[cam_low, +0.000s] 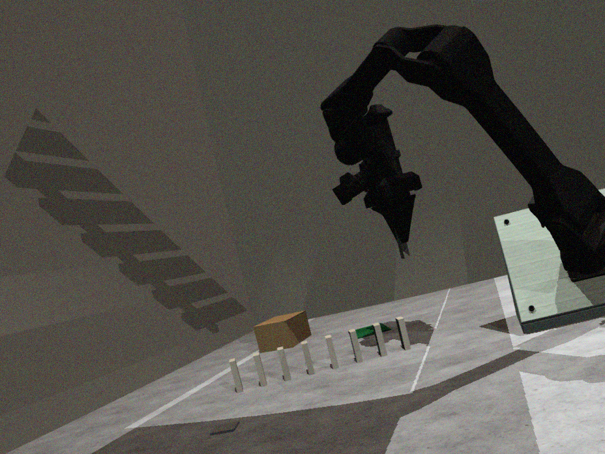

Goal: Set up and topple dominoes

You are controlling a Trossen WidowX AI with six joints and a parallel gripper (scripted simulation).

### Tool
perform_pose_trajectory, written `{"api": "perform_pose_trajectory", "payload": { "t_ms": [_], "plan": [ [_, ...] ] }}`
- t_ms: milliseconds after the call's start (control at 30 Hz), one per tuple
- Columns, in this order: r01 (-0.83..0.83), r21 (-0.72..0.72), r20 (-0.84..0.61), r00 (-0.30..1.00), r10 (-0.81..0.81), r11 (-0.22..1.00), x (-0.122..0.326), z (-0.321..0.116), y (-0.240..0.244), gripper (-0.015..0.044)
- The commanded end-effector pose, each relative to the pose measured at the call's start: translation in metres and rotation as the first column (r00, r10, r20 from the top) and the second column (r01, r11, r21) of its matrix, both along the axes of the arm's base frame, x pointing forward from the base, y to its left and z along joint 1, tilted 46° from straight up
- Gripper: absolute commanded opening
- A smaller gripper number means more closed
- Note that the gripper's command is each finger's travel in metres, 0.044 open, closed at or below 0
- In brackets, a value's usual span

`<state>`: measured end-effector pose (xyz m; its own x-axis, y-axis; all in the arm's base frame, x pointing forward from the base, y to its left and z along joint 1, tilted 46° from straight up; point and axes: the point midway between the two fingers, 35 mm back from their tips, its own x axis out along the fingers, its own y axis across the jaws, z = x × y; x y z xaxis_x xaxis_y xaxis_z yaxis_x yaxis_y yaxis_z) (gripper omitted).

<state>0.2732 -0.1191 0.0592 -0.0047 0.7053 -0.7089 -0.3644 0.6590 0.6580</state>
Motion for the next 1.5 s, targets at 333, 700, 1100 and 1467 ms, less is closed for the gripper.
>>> {"api": "perform_pose_trajectory", "payload": {
  "t_ms": [333, 700, 1100, 1467],
  "plan": [
    [0.019, 0.005, -0.004, 1.000, -0.019, 1.000, -0.001, -0.015, 0.036, 0.0107],
    [0.019, 0.006, -0.003, 1.000, -0.019, 1.000, 0.001, -0.053, 0.074, 0.0107],
    [0.017, 0.015, -0.002, 1.000, -0.017, 1.000, -0.006, -0.081, 0.108, 0.0107],
    [0.017, 0.015, -0.002, 1.000, -0.017, 1.000, -0.006, -0.081, 0.108, 0.0133]
  ]
}}
